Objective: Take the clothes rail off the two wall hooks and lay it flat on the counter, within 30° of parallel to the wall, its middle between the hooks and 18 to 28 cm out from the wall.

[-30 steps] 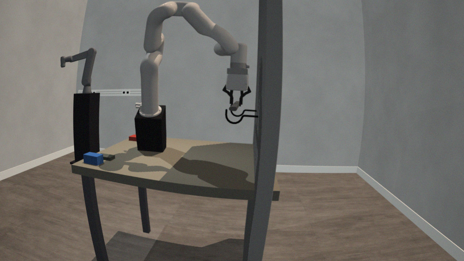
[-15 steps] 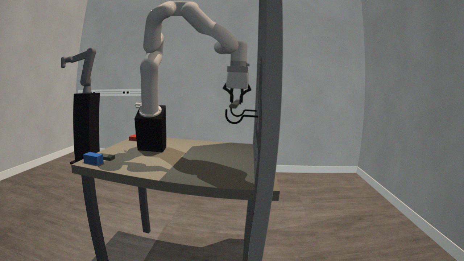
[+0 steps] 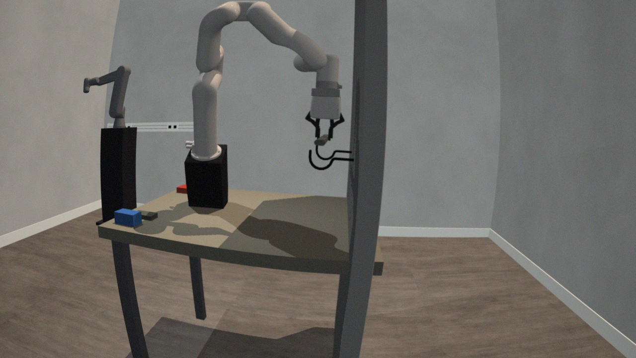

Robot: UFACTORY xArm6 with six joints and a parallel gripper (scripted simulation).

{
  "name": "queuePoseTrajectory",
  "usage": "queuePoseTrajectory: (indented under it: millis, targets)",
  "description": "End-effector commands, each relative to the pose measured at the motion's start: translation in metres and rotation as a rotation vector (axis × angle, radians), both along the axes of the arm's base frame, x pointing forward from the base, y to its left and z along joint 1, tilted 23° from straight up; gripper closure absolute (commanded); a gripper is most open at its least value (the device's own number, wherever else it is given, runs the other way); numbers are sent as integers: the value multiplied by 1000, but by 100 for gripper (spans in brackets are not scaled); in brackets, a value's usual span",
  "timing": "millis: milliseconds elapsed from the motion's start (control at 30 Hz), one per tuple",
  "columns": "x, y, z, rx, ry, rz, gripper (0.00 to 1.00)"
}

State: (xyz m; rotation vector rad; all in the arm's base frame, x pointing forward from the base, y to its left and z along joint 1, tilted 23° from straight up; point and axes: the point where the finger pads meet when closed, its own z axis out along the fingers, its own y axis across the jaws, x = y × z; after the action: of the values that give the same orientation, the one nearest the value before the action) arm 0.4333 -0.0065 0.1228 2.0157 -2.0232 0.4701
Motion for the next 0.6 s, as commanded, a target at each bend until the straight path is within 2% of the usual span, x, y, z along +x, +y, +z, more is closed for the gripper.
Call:
queuePoseTrajectory:
  millis: [0, 567]
  targets:
    - [1, 2, 5, 1, -4, 1, 100]
    - [-2, 4, 6, 1, -4, 1, 100]
